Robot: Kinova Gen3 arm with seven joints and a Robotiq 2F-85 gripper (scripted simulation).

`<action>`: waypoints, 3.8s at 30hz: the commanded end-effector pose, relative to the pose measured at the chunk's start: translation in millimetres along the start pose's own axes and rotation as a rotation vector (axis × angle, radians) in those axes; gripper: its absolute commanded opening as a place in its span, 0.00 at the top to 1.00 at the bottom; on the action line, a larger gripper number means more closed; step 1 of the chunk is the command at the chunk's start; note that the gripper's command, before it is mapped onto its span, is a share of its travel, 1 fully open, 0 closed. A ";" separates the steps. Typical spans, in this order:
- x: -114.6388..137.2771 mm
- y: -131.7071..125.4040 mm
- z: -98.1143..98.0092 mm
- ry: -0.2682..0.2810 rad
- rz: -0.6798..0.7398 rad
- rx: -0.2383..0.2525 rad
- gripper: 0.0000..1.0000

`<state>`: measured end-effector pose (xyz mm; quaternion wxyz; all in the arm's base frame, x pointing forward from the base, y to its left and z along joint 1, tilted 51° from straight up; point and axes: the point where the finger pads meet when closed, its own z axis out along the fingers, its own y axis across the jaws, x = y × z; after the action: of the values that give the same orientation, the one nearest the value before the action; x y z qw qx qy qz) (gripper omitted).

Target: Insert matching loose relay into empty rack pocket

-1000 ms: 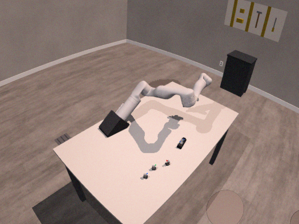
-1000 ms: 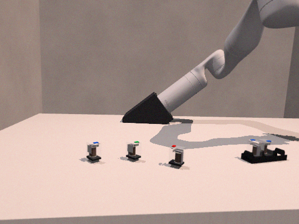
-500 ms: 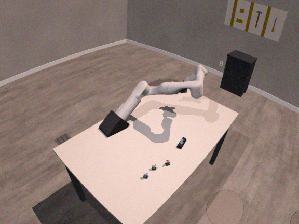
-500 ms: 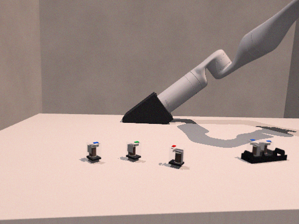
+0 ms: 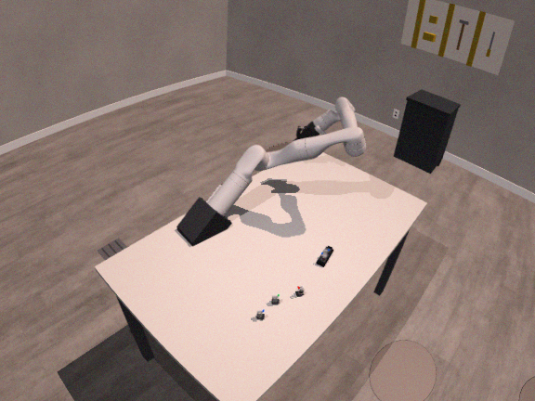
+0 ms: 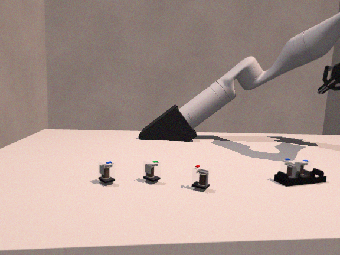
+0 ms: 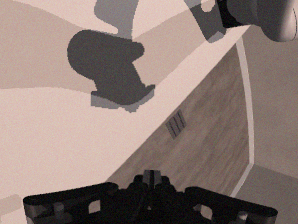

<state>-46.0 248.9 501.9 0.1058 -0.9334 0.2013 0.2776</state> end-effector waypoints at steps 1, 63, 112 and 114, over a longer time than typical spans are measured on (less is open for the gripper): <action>-28.8 27.7 11.9 0.054 -0.056 -0.023 1.00; 191.6 600.0 -18.9 0.667 -0.595 -0.176 1.00; 598.0 549.6 -22.0 0.767 -0.741 0.222 1.00; 613.2 540.6 -19.0 0.762 -0.743 0.241 1.00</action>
<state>171.7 -445.4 145.4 0.2028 -0.9633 -0.0736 -0.1600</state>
